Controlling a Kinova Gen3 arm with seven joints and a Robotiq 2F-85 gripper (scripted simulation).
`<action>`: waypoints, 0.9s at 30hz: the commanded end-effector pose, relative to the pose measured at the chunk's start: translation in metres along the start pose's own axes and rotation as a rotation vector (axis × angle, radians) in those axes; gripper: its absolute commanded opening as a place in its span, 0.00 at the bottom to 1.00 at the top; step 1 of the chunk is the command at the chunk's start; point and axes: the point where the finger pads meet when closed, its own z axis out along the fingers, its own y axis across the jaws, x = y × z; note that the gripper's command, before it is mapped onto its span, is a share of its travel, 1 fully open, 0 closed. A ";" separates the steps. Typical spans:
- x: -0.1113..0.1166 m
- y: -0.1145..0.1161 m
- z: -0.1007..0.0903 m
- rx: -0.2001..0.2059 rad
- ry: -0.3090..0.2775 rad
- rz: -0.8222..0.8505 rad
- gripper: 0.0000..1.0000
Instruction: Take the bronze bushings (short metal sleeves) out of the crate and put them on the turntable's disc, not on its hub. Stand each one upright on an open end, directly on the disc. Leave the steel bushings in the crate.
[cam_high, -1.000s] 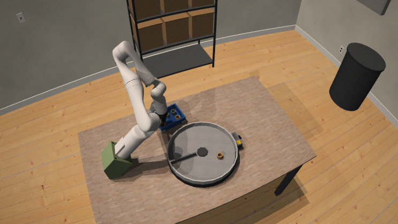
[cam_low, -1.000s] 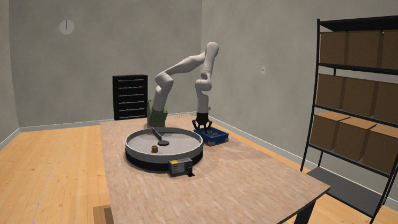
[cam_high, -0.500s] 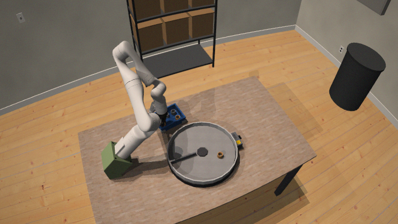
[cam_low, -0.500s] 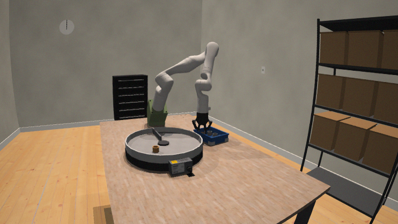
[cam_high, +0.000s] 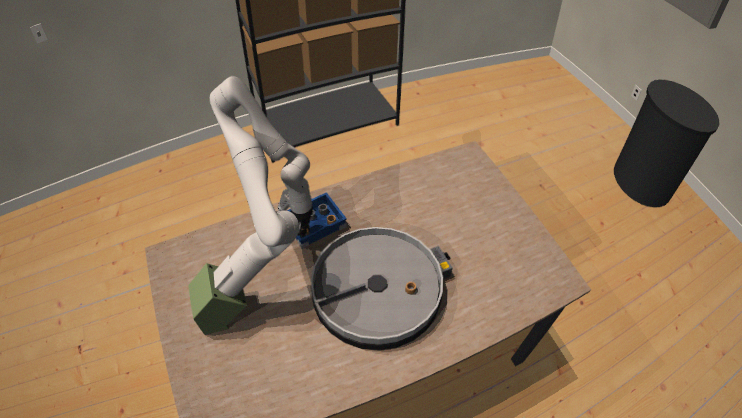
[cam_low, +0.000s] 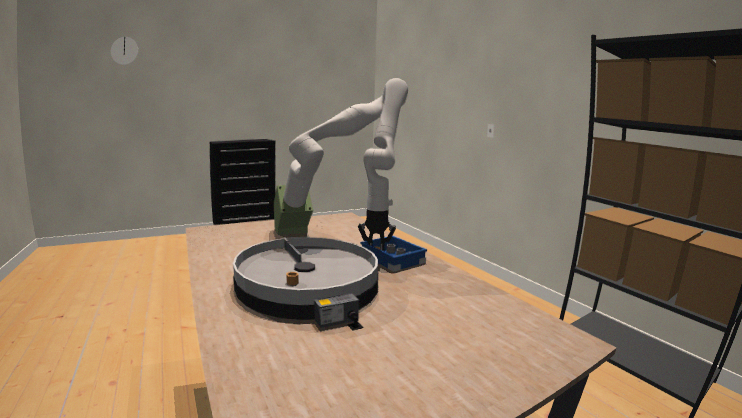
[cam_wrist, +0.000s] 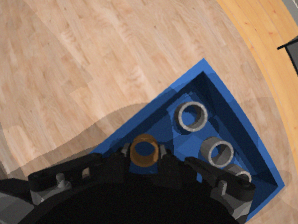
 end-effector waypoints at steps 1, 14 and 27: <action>0.000 0.000 0.000 0.000 0.000 0.000 0.00; 0.000 0.000 -0.012 0.000 0.000 0.000 0.00; 0.000 0.000 -0.040 0.000 0.000 0.000 0.00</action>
